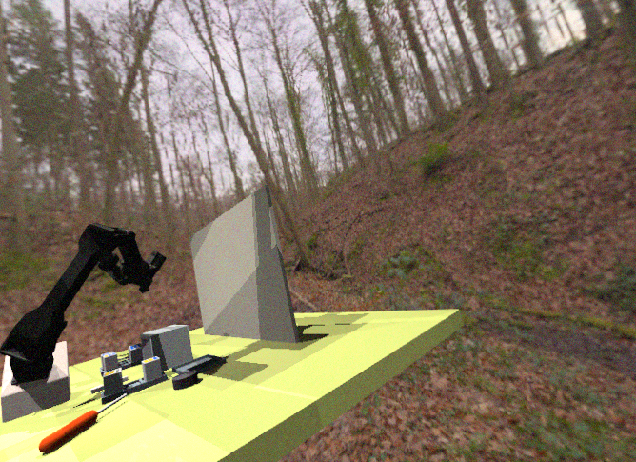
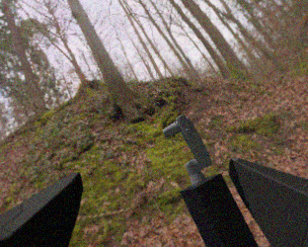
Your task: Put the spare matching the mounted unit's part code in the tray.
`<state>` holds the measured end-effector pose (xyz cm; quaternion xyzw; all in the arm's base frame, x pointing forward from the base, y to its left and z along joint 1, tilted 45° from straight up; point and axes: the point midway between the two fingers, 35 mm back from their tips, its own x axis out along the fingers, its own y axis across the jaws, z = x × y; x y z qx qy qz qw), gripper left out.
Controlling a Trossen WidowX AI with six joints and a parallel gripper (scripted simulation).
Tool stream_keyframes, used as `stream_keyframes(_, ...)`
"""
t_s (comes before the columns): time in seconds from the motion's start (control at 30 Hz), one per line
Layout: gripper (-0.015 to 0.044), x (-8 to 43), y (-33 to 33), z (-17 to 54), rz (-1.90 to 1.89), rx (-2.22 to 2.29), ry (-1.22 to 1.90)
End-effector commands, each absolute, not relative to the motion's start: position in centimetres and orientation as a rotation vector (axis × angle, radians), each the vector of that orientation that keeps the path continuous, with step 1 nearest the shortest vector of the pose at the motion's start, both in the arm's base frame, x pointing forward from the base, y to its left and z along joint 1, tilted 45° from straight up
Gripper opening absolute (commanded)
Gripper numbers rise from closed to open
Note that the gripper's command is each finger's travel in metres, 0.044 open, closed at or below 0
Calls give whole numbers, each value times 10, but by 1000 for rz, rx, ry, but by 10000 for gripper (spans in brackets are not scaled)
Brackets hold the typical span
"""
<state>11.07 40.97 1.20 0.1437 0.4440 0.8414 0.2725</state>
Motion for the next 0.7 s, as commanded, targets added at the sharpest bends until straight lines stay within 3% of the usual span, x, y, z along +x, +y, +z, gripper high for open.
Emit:
stream_keyframes(0.0, 426, 111, 410, 12, 2265, 387, 1195)
stream_keyframes(0.23, 440, 116, 413, 9, 2213, 370, 1222)
stream_keyframes(0.67, 440, 223, 405, -32, 1167, 53, 1581)
